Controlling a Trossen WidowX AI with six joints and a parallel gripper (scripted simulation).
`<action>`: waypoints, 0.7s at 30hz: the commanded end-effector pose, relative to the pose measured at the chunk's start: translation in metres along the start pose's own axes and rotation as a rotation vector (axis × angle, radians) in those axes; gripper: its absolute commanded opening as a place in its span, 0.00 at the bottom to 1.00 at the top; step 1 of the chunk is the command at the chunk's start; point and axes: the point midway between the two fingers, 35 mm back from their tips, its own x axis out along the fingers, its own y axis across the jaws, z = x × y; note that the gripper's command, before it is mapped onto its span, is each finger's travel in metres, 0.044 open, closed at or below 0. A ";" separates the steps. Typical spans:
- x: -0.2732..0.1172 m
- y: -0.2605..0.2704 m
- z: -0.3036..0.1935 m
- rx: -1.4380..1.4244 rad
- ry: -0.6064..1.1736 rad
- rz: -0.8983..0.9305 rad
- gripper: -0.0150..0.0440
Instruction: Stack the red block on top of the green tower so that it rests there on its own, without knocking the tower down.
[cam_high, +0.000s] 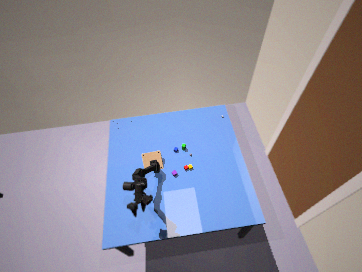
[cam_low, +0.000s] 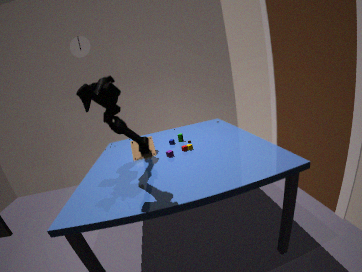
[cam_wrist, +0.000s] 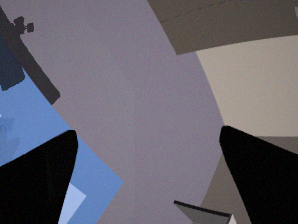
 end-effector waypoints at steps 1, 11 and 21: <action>0.000 0.000 0.001 0.000 -0.001 -0.002 0.98; -0.003 0.041 0.102 -0.043 -0.145 -0.078 1.00; -0.019 0.116 0.201 -0.136 -0.343 -0.096 1.00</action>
